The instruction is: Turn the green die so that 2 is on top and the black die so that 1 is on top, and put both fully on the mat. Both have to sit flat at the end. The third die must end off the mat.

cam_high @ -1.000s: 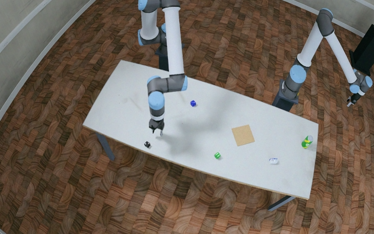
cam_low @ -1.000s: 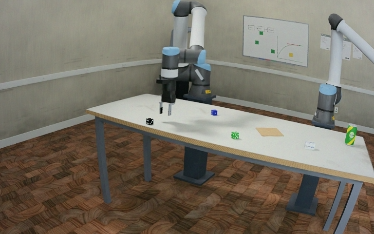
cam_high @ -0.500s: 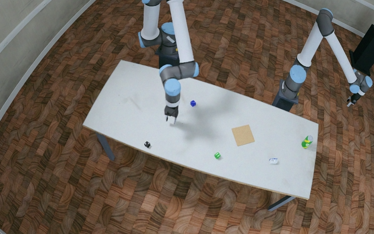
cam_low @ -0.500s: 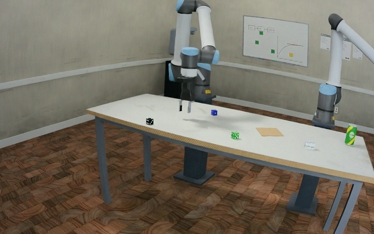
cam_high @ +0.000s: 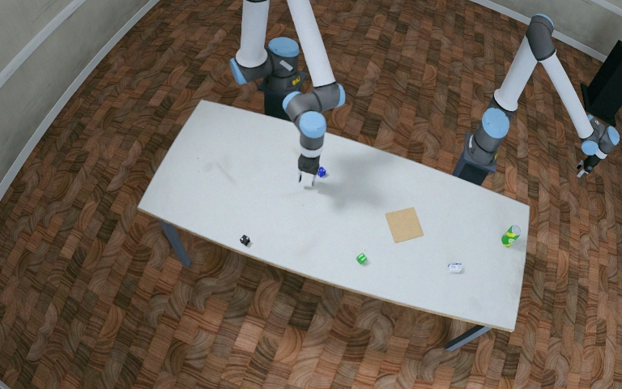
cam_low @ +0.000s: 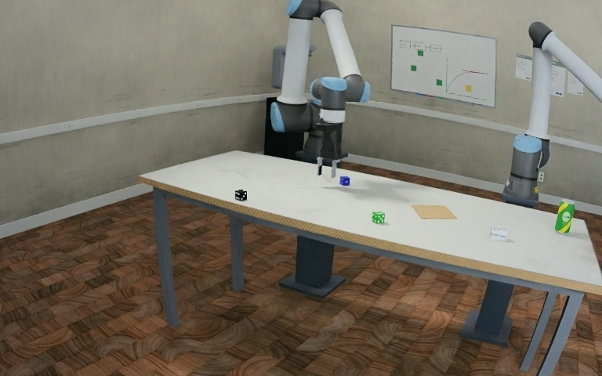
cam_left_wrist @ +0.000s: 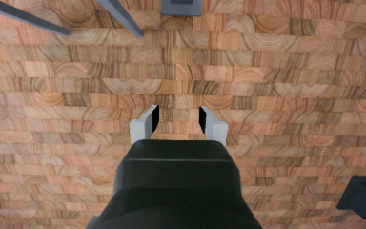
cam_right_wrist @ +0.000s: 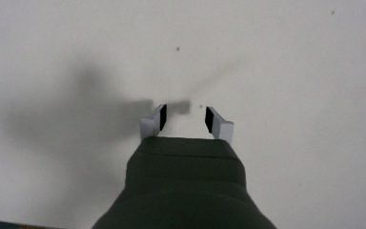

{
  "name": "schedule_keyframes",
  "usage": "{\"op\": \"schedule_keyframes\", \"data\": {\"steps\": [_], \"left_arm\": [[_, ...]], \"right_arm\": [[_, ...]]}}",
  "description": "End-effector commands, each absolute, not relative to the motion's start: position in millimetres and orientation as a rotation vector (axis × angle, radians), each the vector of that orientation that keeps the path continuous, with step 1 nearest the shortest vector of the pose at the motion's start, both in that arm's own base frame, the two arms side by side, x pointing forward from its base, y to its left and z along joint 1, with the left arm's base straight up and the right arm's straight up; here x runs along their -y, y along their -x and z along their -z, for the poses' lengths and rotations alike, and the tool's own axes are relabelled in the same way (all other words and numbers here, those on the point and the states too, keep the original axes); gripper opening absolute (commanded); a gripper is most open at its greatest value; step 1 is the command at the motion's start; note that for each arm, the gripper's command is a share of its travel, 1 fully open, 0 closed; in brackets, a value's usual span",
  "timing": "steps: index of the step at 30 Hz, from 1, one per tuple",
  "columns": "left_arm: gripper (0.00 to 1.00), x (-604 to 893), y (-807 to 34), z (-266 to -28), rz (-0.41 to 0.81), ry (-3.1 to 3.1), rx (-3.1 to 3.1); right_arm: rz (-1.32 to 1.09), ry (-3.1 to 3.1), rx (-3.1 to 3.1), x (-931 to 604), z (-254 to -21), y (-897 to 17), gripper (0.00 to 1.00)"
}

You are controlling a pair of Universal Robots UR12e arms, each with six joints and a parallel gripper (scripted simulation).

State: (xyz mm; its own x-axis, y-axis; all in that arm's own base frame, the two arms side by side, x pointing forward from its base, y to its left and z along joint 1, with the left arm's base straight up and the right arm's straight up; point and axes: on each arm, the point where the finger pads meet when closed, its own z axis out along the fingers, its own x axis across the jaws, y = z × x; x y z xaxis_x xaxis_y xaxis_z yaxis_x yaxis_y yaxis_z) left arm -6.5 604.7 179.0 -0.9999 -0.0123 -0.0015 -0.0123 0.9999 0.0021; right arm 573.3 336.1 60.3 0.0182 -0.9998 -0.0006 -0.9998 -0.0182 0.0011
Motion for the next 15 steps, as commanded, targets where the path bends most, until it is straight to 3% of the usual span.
{"op": "schedule_keyframes", "data": {"steps": [1,15], "left_arm": [[1.0,-604,9,-177,0.0,0.022,-3.141],[1.0,-604,9,-177,0.0,0.022,-3.141]], "right_arm": [[0.0,-2.225,2.218,-340,-60,-557,1.0],[0.0,-2.225,2.218,-363,-60,-503,1.0]]}}
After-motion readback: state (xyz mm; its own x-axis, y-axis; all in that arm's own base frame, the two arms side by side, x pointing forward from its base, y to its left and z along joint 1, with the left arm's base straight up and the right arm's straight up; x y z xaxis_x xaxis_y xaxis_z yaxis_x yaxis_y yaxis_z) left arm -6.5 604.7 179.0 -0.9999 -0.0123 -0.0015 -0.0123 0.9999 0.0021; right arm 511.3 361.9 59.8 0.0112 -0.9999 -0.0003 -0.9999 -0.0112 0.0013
